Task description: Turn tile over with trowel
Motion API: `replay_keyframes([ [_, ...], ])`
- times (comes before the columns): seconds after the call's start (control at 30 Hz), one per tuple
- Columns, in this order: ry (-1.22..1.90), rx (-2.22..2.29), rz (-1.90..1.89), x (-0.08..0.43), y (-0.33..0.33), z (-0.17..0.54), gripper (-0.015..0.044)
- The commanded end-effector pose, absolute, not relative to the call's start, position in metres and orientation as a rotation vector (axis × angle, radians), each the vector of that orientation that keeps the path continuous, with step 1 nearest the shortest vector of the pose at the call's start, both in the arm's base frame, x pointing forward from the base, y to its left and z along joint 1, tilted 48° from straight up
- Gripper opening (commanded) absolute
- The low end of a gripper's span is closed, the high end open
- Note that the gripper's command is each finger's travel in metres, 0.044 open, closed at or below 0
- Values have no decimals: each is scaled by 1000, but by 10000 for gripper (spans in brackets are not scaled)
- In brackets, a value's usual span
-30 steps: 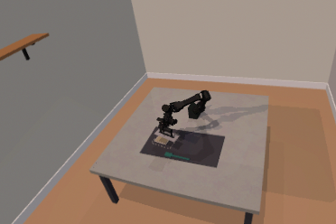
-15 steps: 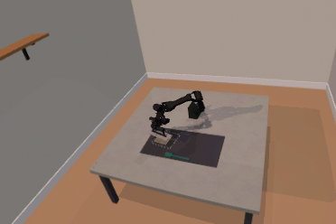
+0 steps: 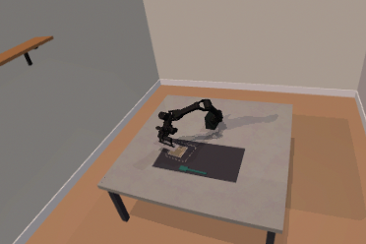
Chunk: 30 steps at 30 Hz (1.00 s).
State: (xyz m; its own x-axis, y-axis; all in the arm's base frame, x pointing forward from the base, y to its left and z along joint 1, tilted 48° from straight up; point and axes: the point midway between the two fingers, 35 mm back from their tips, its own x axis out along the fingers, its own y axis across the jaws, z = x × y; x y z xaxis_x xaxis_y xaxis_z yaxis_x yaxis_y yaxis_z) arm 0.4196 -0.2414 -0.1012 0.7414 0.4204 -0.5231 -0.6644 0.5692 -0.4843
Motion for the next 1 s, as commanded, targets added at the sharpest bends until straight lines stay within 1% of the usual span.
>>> replay_keyframes([
  [0.0, 360, -723, 642, 415, -255, -113, 0],
  [0.7, 320, -715, 621, 375, -286, -204, 0],
  [0.97, 318, -715, 620, 375, -282, -212, 0],
])
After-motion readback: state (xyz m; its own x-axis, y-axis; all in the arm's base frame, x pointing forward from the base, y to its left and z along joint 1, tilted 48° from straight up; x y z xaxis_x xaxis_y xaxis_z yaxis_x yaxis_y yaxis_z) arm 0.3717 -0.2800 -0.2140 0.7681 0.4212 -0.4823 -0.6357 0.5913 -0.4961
